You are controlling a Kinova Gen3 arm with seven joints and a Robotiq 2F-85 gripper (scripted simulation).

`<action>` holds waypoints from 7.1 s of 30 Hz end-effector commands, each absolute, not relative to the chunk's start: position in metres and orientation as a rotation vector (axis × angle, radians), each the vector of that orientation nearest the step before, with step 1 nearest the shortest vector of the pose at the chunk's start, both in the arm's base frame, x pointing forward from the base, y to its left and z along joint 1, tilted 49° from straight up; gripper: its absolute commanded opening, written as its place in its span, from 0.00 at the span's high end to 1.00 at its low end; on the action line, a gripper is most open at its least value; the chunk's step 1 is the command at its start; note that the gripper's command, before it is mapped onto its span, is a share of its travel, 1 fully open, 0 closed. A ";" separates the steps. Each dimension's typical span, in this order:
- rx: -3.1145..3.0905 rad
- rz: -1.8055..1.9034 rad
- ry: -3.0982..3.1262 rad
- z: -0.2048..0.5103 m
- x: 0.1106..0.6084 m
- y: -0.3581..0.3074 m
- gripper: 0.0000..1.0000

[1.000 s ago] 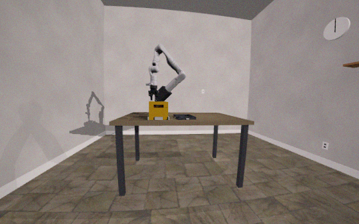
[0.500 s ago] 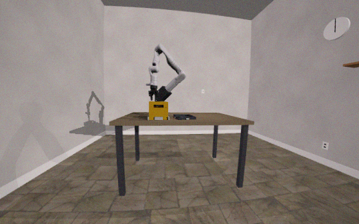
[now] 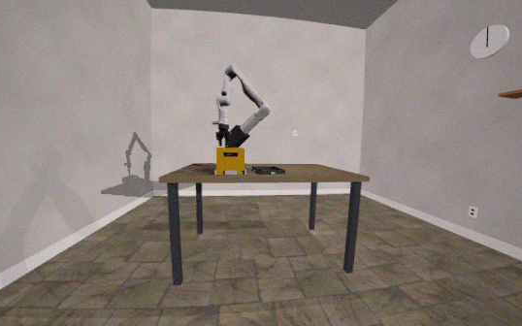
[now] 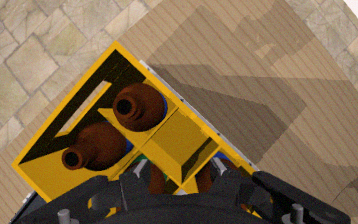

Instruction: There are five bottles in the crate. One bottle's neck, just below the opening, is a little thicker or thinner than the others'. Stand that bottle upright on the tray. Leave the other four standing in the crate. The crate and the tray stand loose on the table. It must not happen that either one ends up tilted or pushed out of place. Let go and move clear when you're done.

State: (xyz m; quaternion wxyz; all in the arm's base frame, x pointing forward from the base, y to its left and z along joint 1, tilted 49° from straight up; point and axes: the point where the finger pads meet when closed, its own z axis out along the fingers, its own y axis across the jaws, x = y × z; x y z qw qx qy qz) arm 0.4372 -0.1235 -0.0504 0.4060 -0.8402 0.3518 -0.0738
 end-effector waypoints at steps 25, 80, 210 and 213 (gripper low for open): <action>-2.121 -0.190 0.887 -0.050 0.438 -0.123 0.36; -2.121 -0.193 0.891 -0.080 0.457 -0.097 0.36; -2.121 -0.193 0.891 -0.080 0.458 -0.097 0.36; -2.121 -0.193 0.891 -0.080 0.458 -0.097 0.36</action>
